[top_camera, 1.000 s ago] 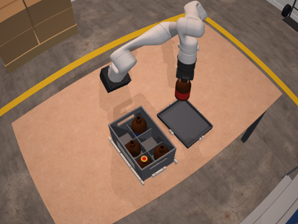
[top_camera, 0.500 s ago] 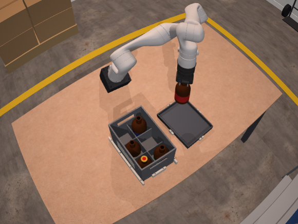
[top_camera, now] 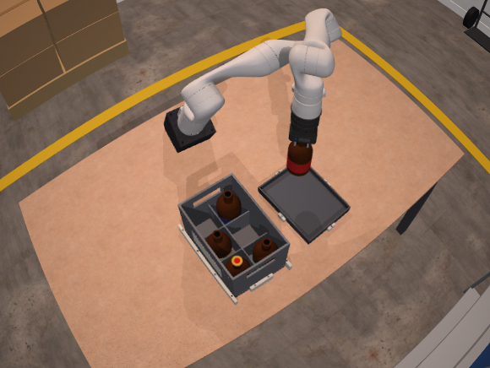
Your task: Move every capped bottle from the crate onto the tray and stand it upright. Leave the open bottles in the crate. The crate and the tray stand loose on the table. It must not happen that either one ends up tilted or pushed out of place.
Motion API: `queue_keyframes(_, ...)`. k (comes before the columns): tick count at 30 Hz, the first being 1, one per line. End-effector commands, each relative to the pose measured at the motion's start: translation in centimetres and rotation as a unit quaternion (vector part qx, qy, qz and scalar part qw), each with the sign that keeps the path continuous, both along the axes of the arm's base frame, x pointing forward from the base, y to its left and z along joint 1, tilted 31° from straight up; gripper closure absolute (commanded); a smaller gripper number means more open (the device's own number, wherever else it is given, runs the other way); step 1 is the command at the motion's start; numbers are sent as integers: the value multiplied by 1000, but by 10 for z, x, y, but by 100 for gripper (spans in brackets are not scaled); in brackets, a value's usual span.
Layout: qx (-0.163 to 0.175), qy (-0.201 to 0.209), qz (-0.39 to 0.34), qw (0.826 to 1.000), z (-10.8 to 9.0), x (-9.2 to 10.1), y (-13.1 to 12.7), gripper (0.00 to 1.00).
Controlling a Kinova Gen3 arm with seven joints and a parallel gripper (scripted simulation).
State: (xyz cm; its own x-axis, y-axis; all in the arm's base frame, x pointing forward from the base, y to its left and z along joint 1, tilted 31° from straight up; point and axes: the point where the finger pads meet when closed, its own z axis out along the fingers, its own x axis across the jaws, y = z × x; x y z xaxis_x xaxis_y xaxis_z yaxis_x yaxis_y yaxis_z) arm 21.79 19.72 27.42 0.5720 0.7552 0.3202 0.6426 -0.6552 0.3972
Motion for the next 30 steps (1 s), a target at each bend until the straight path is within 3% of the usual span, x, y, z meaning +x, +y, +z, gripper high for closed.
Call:
queue_keyframes(1,-2,0,-2,1000,-4,1,-1,100)
queue_keyframes(30,-1,0,-2,1000,-46,26,-3,100)
